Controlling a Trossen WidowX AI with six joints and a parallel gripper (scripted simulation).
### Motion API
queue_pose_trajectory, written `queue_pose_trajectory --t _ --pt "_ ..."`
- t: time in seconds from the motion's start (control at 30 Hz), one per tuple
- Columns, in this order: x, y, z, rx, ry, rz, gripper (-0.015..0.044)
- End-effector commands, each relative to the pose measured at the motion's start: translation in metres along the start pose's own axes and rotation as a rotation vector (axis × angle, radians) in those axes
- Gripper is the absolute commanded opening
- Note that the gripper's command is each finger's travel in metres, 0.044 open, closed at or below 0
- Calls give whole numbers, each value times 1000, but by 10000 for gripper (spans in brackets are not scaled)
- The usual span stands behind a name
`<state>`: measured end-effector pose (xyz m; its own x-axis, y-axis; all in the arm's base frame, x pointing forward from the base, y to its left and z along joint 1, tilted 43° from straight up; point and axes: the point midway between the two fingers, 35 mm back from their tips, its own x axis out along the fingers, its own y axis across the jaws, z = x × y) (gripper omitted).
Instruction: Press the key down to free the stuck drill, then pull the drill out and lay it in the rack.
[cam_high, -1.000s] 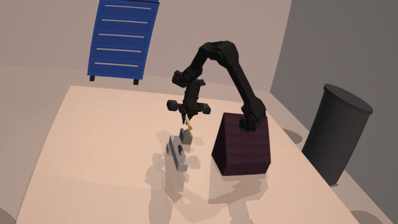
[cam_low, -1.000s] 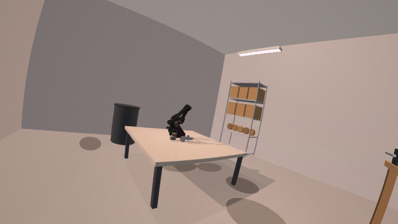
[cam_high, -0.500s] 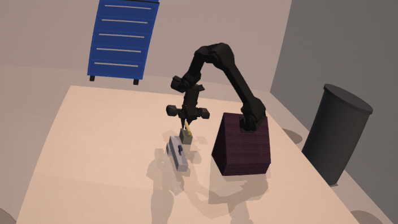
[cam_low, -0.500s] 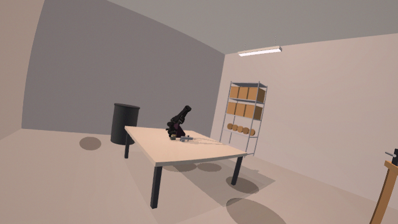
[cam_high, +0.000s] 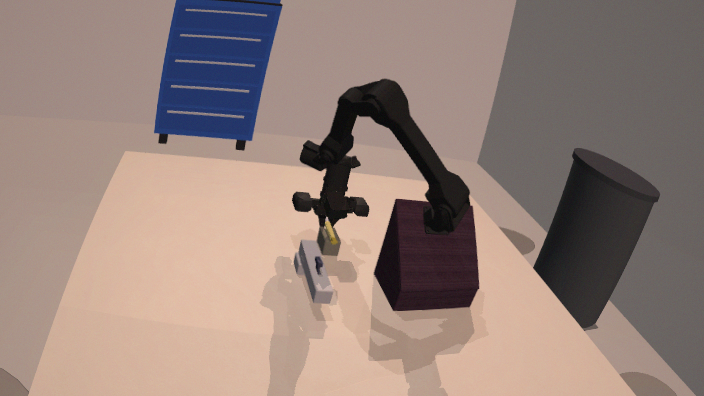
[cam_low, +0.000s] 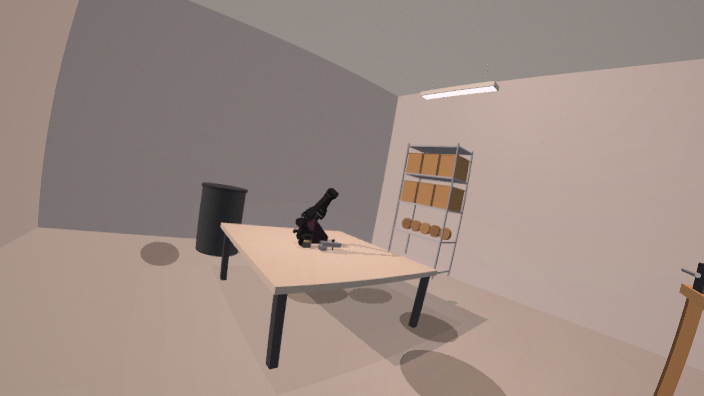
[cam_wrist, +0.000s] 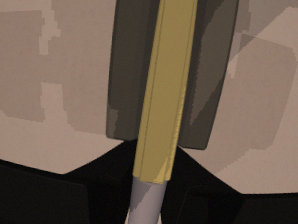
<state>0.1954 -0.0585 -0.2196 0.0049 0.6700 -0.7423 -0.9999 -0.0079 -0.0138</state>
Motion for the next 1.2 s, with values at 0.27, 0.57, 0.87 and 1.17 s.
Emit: queue_pose_trajectory --t 0.27,0.57,0.87,1.17 --pt "2 0 0 0 0 -1 184" --pt "2 0 0 0 0 -1 420" --pt "-33 1 1 4 1 -2 440" --pt "-69 0 0 5 2 -1 440"
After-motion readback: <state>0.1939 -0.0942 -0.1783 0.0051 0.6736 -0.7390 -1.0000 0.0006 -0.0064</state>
